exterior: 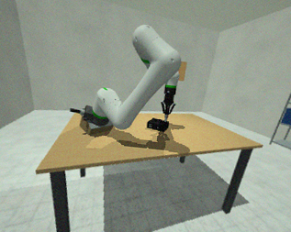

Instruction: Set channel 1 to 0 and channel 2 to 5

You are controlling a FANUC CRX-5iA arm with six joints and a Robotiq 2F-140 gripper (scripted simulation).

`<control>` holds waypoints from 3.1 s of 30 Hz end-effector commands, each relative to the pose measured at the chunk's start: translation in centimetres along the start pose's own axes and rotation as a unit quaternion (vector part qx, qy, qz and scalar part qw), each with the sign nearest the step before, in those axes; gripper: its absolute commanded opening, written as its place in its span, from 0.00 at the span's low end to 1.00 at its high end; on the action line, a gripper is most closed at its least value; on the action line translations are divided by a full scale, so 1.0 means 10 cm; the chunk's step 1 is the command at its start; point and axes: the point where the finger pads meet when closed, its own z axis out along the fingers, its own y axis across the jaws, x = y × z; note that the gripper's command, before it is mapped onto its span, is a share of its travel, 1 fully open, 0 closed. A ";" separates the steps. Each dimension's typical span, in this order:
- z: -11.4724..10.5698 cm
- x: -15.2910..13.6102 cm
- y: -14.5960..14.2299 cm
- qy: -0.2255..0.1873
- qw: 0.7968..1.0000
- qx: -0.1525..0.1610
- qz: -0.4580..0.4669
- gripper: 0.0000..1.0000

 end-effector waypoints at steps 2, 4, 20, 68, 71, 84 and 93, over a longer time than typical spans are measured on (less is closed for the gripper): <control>0.00 0.00 0.00 0.000 1.000 0.000 0.000 0.00; 0.00 0.00 0.00 0.000 1.000 0.000 0.000 0.00; 0.00 0.00 0.00 0.000 1.000 0.000 0.000 0.00; 0.12 0.00 0.00 0.000 1.000 0.000 0.000 0.00; 0.12 0.00 0.00 0.000 1.000 0.000 0.000 0.00; 0.12 0.01 0.00 0.000 1.000 0.000 0.000 0.00; 0.12 0.05 0.00 0.000 1.000 0.000 0.000 0.00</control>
